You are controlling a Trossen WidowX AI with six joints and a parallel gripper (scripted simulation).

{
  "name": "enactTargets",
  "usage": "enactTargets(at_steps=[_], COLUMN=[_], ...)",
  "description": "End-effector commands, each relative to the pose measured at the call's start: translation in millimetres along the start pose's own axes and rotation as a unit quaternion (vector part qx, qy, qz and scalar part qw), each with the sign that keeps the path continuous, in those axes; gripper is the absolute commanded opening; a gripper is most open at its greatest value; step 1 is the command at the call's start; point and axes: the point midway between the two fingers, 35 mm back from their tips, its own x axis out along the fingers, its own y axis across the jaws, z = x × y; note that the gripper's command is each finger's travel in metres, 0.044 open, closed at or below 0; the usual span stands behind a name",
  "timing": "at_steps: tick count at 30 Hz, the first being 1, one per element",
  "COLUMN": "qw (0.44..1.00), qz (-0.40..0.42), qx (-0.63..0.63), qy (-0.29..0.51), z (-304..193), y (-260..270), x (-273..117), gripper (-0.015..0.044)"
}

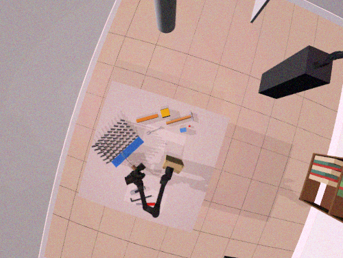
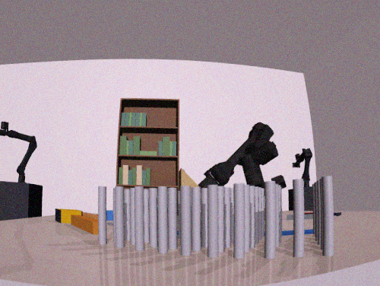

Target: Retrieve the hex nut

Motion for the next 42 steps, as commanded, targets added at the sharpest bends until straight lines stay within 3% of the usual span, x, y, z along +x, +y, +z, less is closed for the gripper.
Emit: enactTargets(at_steps=[1, 12, 21, 40, 42], qw=[1.000, 1.000, 1.000, 1.000, 1.000], qz=[-0.002, -0.001, 0.010, 0.002, 0.010], qx=[-0.003, 0.001, -0.004, -0.003, 0.001], qy=[0.001, 0.002, 0.003, 0.002, -0.001], z=[5.9, 35.2, 17.6, -6.5, -4.7], y=[-1.8, 0.5, -8.1, -37.5, -32.2], x=[-5.7, -20.5, -44.2, -134.6, -120.0], gripper=[0.0000, 0.0000, 0.0000, 0.0000, 0.0000])
